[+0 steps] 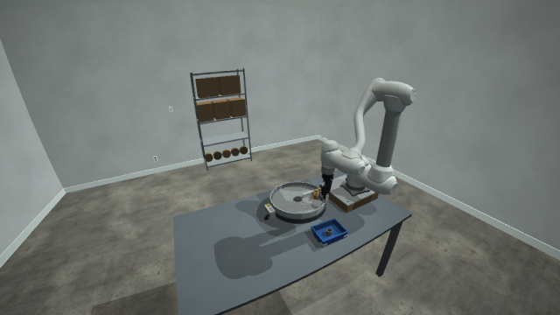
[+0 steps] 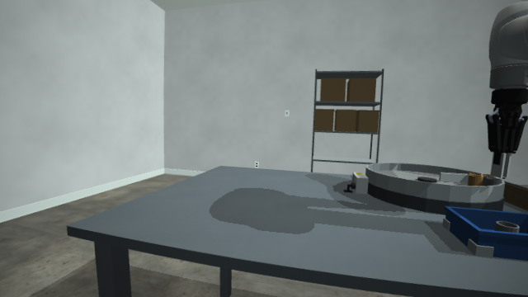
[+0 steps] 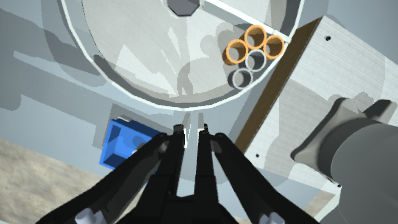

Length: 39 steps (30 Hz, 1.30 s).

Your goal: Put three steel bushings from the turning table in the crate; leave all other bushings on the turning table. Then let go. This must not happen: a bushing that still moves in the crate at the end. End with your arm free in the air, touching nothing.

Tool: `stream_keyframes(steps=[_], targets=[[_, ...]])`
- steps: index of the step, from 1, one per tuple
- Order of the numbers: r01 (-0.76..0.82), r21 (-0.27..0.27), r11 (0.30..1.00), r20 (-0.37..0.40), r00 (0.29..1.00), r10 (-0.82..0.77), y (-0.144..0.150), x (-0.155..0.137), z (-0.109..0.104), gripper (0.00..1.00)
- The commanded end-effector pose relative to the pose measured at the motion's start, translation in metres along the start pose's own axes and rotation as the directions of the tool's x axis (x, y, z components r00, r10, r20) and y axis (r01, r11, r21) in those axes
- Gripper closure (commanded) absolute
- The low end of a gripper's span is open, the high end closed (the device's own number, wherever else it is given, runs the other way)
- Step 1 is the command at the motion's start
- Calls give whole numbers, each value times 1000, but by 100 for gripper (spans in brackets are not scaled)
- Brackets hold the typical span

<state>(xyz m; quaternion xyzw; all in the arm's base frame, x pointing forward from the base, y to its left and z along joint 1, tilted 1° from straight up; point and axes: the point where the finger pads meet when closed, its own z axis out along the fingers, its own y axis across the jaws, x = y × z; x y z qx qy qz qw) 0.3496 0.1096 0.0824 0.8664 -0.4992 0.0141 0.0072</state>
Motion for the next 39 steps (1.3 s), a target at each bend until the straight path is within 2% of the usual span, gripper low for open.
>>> stream_keyframes(steps=[1, 12, 22, 39], targets=[[128, 22, 991, 24, 991, -129, 24, 22, -1, 90], [333, 27, 943, 19, 943, -333, 67, 54, 2, 90], [378, 27, 925, 18, 926, -378, 78, 61, 3, 90], [380, 27, 925, 17, 925, -381, 78, 61, 3, 90]])
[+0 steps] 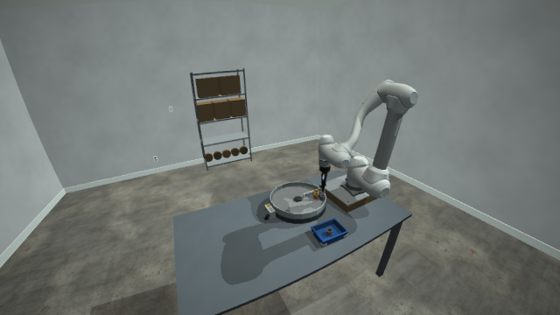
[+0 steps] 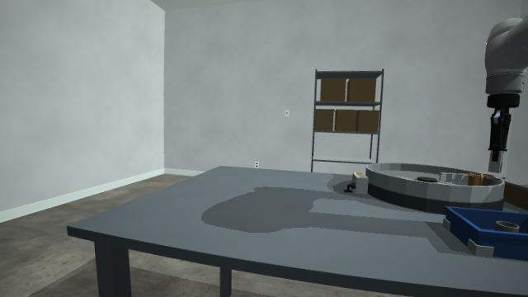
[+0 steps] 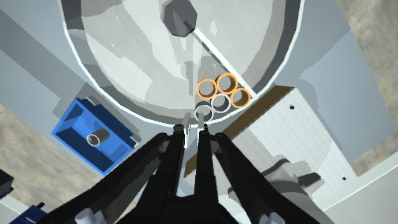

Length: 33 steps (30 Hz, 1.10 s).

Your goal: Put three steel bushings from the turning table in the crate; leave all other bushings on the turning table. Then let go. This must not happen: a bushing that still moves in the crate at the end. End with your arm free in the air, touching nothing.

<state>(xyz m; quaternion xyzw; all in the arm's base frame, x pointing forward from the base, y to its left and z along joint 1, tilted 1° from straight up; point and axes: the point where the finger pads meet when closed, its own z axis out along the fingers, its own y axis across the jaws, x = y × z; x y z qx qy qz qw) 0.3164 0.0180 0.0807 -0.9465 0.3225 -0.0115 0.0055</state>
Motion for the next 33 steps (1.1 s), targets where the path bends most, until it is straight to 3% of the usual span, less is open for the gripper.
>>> stream_keyframes(steps=[1, 33], targets=[[2, -1, 1000, 6, 1000, -2, 3, -3, -1, 90], [2, -1, 1000, 6, 1000, -2, 7, 1, -1, 90]])
